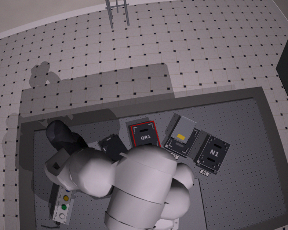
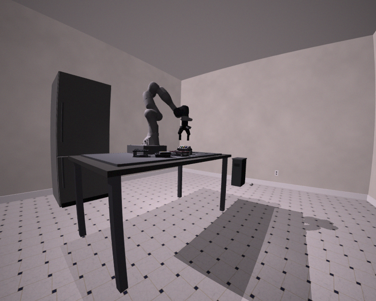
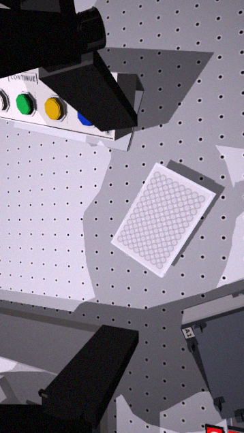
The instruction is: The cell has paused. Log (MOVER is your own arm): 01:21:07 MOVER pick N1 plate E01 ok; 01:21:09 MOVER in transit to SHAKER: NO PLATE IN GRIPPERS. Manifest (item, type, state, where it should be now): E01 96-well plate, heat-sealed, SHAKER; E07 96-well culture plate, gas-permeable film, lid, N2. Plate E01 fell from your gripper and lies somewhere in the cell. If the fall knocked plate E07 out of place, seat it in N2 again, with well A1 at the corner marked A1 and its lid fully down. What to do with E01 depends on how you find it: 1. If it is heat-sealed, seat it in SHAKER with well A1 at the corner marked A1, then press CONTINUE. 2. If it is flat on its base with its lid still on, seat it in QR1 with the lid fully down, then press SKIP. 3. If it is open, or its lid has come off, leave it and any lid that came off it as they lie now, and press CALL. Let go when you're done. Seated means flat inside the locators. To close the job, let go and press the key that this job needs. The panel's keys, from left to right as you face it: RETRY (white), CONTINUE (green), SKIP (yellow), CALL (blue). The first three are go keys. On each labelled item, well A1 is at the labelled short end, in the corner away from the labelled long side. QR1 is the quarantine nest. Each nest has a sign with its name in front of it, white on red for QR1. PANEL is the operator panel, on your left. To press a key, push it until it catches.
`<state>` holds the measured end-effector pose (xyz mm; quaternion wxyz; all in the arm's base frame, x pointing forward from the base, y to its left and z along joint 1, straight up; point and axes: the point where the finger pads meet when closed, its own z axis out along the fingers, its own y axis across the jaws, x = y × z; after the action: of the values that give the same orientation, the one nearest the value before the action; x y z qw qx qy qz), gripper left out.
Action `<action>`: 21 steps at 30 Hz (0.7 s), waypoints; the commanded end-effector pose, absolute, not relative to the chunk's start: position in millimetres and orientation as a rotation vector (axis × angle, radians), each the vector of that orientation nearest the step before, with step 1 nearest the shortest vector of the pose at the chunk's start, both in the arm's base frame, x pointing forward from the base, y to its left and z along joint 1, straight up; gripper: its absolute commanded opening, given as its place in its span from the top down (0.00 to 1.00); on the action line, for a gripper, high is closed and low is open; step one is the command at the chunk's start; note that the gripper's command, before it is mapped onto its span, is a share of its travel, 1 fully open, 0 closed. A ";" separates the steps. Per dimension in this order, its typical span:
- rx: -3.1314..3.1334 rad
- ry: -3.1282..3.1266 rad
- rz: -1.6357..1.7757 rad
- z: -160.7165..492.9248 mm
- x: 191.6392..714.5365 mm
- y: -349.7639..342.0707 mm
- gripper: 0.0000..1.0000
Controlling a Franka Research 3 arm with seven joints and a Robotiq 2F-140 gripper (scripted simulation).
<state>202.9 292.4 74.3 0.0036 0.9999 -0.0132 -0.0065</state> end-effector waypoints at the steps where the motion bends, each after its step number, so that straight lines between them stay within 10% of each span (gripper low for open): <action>1: 3.143 -0.028 -0.008 74.2 204.3 293.9 0.00; 3: 3.143 -0.028 -0.008 74.2 204.3 293.8 0.00; 4: 3.143 -0.028 -0.008 74.2 204.3 293.8 0.90; 21: 3.143 -0.028 -0.008 74.2 204.3 293.8 0.90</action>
<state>204.3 294.1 74.6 -0.0002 0.9999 -0.0114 -0.0026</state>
